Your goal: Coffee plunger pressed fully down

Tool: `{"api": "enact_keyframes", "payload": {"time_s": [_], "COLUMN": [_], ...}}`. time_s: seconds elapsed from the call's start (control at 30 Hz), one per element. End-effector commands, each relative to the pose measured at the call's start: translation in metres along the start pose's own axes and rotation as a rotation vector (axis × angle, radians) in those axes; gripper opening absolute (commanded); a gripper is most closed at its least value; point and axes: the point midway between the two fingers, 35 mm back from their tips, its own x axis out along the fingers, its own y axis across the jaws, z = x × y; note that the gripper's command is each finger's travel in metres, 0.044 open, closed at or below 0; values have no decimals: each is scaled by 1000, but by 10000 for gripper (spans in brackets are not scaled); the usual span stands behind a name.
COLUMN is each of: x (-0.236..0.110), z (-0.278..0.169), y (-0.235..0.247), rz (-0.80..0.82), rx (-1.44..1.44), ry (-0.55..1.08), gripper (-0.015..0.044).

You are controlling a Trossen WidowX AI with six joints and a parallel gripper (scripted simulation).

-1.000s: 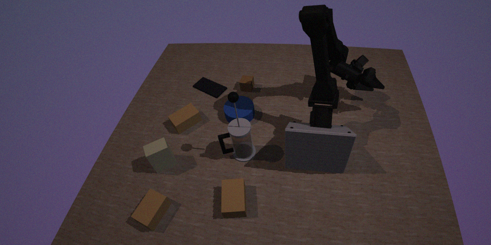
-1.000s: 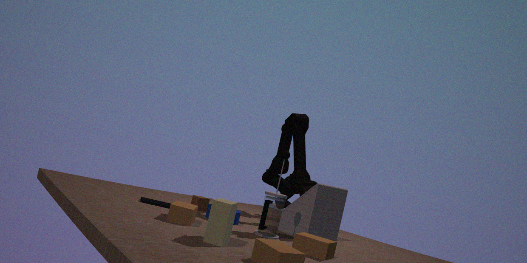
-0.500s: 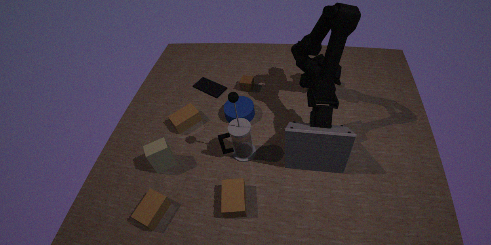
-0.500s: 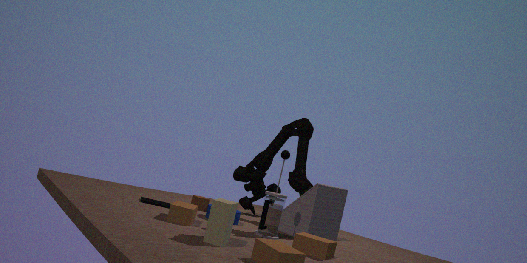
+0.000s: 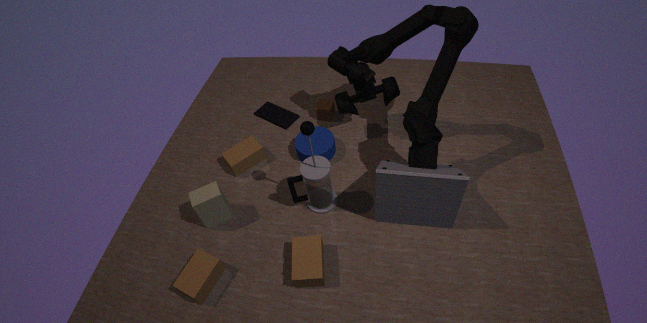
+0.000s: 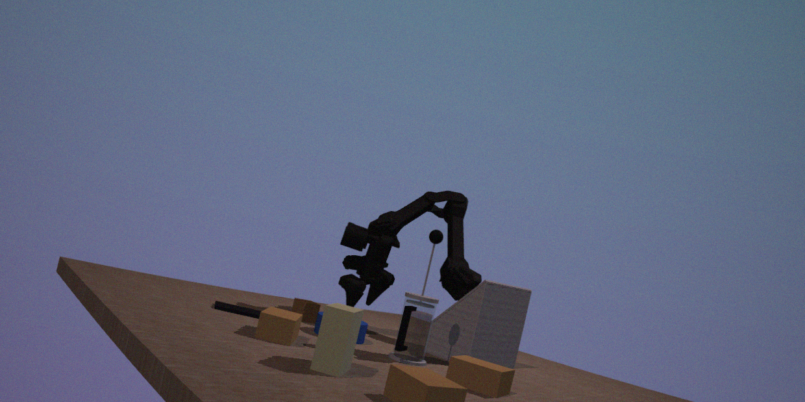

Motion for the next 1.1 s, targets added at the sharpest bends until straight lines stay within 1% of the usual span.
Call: {"api": "enact_keyframes", "payload": {"time_s": [0.0, 0.1, 0.27, 0.53, 0.77, 0.9, 1.07], "x": [-40, -69, -127, -225, -300, -313, -350], "z": [-2, -8, -26, -73, -123, -134, -167], "y": [44, 69, 103, 129, 115, 109, 83], "rz": [159, 257, 427, 700, 873, 918, 1002], "rx": [-144, -231, -382, -608, -818, -844, -986], "ry": [-60, -100, -188, -326, -499, -530, -685], "gripper": [440, 440, 440, 440, 440, 440, 440]}}
